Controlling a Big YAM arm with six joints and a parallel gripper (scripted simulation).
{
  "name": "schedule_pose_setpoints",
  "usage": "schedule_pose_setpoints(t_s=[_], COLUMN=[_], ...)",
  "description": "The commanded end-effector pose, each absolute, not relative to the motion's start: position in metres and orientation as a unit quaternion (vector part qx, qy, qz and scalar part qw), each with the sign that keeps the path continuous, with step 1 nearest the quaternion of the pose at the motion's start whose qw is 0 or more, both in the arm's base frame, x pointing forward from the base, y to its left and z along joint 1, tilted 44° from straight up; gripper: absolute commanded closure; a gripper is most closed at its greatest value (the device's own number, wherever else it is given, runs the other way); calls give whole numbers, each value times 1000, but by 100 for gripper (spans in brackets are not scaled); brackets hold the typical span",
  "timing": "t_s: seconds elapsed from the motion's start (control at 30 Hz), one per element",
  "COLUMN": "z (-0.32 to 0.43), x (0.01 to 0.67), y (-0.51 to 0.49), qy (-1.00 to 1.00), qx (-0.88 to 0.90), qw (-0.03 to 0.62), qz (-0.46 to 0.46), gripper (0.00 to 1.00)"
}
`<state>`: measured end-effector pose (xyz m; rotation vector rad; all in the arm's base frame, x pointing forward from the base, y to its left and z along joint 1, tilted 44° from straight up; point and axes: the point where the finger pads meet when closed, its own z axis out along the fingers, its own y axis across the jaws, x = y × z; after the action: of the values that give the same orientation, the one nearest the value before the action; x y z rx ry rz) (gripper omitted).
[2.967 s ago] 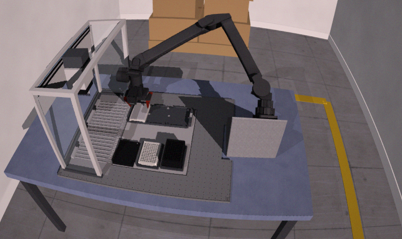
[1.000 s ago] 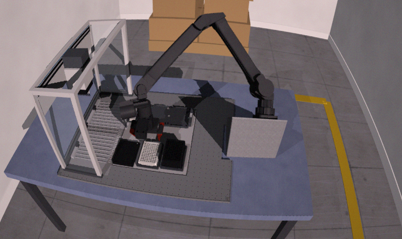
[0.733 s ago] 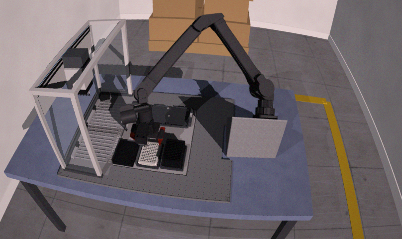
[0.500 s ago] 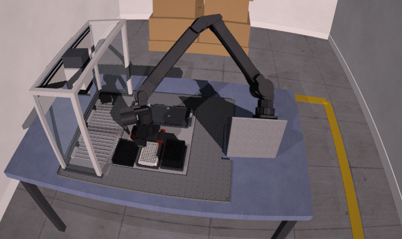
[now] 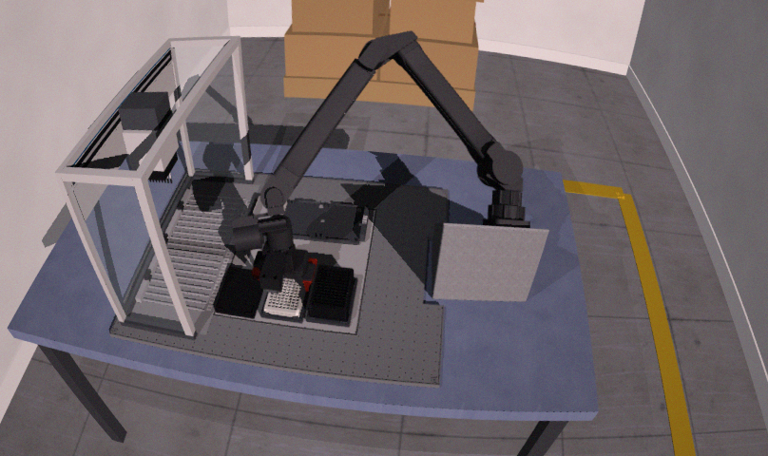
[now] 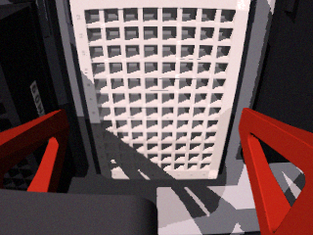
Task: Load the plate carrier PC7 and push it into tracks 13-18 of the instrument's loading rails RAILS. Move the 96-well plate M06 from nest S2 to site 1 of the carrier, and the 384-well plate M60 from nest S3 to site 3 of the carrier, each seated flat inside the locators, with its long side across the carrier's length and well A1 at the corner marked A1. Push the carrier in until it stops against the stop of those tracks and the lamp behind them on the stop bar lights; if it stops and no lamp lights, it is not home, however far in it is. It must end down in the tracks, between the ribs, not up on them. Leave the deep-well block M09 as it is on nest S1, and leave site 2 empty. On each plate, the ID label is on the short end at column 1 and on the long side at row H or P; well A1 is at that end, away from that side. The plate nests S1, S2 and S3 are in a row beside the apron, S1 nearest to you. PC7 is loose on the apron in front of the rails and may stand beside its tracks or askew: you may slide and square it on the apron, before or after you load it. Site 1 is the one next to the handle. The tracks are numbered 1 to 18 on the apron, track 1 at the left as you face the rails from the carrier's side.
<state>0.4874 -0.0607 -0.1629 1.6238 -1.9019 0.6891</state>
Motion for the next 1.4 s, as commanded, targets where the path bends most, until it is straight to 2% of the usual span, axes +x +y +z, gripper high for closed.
schedule_pose_setpoints(t_s=[0.0,1.37], z=[-153,-154], x=[502,517], y=[-41,-50], qy=[-695,-705], qx=[618,608], qw=[249,244], qz=[270,273], gripper=[0,0])
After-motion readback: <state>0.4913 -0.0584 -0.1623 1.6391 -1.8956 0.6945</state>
